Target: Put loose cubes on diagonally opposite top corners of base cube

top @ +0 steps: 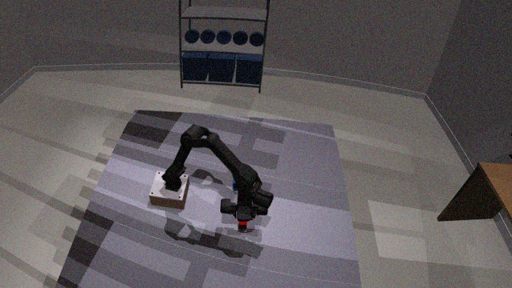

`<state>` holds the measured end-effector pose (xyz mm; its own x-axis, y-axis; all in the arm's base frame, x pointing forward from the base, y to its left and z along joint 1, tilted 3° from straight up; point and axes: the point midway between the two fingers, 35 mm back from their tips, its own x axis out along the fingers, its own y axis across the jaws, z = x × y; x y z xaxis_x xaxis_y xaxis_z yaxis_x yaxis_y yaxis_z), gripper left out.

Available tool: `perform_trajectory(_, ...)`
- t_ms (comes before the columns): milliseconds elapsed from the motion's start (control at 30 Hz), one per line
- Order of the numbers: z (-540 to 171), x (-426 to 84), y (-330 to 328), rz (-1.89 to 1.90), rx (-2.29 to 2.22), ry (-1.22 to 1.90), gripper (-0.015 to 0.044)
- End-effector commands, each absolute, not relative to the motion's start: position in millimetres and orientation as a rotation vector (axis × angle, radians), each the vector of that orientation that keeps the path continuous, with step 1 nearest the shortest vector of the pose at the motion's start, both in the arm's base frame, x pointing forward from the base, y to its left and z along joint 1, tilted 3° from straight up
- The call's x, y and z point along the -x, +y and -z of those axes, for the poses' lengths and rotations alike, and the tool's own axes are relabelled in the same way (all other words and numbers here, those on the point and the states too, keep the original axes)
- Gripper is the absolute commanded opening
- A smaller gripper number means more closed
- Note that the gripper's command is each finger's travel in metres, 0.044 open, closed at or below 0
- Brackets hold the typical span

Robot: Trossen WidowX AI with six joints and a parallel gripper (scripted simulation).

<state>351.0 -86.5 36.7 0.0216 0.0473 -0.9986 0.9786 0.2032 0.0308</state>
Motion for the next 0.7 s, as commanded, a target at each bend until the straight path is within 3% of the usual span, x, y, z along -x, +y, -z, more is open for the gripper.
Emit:
perform_trajectory(0, -30.9, -352.0, -86.6, 1.015, -1.105, 1.300, 0.0265)
perform_trajectory(667, 1.3, -353.2, -85.2, 1.015, -1.105, 1.300, 0.0265)
